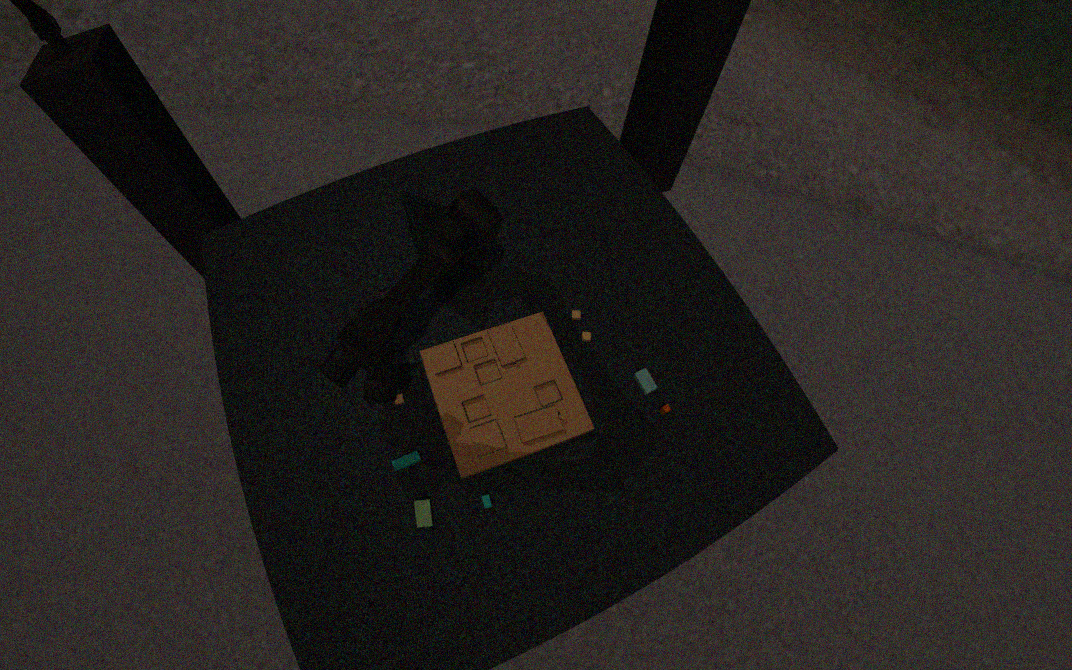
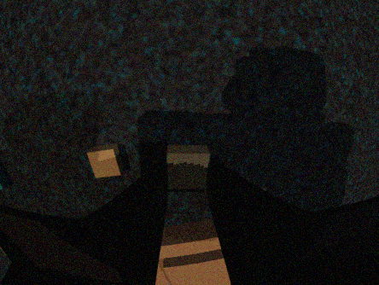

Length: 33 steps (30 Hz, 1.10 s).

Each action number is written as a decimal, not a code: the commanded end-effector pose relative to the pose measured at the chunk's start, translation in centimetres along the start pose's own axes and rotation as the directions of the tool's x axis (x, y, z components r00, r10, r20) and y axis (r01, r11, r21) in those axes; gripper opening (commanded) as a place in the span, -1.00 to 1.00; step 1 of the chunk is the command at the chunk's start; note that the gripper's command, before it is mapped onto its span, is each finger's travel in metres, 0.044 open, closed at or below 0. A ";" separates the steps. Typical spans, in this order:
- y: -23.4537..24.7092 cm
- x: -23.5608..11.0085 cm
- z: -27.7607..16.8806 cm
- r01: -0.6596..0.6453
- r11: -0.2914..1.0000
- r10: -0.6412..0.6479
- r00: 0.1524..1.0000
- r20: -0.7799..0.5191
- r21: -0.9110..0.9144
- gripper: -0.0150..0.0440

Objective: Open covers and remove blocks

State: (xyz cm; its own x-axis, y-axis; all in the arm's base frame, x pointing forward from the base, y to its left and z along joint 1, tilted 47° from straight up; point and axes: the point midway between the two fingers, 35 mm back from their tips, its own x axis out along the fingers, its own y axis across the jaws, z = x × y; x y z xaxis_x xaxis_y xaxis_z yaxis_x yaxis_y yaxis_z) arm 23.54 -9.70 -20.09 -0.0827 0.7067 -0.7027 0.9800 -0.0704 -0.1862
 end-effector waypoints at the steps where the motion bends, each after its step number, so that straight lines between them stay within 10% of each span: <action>1: 0.0 0.5 0.0 -0.003 1.000 0.003 1.000 -0.003 0.004 -0.22; 21: -0.4 3.6 -0.2 -0.002 1.000 0.002 1.000 -0.006 0.003 -0.22; 33: -0.4 3.3 -0.2 0.001 1.000 -0.001 1.000 -0.004 -0.001 0.85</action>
State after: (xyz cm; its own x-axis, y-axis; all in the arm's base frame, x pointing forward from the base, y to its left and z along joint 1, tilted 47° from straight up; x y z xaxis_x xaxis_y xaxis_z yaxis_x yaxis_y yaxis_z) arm 22.89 -7.14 -22.26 -0.0835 0.7099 -0.6994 0.9798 -0.0694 -0.1874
